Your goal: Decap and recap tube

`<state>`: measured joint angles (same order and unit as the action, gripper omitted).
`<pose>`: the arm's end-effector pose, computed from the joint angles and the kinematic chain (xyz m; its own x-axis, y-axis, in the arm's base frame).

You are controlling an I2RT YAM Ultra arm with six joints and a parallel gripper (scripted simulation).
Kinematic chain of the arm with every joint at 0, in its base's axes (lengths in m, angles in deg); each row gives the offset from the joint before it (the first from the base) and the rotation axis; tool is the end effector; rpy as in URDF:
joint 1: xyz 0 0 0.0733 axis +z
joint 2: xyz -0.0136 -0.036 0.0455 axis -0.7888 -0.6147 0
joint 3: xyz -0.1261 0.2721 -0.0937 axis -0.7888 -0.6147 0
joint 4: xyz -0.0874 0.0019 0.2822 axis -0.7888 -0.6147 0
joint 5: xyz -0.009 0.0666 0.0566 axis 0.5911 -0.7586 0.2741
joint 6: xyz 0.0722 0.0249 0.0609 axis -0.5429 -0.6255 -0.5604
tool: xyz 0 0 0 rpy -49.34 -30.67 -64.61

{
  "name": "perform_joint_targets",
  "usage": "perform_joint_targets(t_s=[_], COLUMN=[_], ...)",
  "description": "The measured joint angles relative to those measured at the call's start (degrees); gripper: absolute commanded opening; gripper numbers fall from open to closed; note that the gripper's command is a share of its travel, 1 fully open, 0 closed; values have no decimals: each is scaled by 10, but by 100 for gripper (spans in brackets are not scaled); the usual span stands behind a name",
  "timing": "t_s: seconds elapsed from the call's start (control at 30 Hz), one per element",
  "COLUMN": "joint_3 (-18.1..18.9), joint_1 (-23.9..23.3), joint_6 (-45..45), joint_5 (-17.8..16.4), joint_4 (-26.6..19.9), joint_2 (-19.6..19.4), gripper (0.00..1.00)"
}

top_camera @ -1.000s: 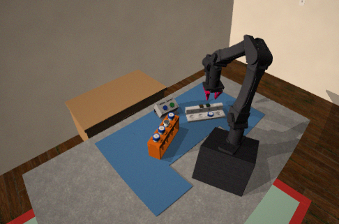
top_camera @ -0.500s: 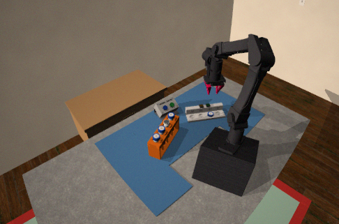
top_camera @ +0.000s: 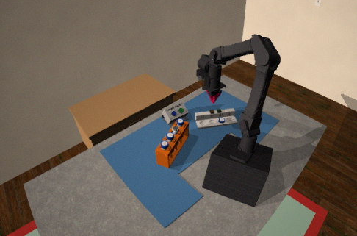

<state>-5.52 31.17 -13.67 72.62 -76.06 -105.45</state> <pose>0.2843 -0.1373 0.2230 -0.9531 0.2750 -0.1267 0.3017 0.8974 -0.3220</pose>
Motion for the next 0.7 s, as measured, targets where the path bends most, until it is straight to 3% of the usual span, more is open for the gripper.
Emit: perform_joint_targets(t_s=[0.3,0.7], joint_3=[54,206], joint_1=[74,170], joint_6=[2,-86], joint_5=[15,24], joint_4=[17,23], joint_2=[-92,-277], gripper=[0,0])
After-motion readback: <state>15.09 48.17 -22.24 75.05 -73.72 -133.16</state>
